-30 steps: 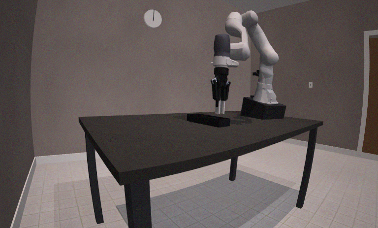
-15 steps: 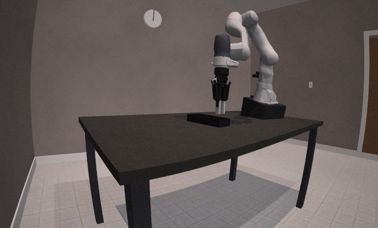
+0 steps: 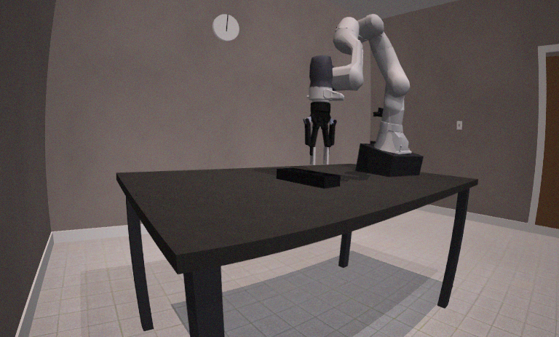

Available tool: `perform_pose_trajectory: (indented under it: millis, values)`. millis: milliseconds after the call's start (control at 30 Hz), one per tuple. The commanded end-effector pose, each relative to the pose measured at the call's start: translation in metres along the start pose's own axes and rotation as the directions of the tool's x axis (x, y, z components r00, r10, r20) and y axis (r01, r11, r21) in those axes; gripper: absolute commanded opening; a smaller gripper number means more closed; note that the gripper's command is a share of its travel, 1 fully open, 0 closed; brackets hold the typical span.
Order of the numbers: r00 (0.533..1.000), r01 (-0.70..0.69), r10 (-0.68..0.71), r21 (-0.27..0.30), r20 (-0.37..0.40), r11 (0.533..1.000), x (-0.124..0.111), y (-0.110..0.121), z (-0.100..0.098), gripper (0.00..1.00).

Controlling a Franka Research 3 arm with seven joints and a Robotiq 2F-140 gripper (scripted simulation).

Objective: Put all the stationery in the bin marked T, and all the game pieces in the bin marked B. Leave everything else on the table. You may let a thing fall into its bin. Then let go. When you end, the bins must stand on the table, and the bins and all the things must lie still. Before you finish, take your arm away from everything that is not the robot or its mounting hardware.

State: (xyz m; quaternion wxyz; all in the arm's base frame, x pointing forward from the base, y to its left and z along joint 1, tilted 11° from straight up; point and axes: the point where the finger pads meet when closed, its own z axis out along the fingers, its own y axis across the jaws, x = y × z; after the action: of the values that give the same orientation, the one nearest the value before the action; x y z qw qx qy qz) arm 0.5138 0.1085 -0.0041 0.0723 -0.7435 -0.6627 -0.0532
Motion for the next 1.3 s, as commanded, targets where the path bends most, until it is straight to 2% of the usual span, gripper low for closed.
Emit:
perform_pose_trajectory:
  millis: [0, 333, 400, 433, 1267]
  values:
    - [0.988, -0.156, 0.156, -0.009, -0.009, 0.988, -0.023, -0.002, -0.002, 0.33]
    - [0.915, -0.403, 0.402, -0.015, -0.023, 0.915, -0.105, -0.02, -0.005, 0.33]
    - [0.915, -0.403, 0.402, -0.015, -0.023, 0.915, -0.105, -0.02, -0.005, 0.33]
    - [0.915, -0.403, 0.402, -0.015, -0.023, 0.915, -0.113, -0.021, -0.005, 0.33]
    - [0.915, -0.403, 0.402, -0.015, -0.023, 0.915, -0.113, -0.021, -0.005, 0.33]
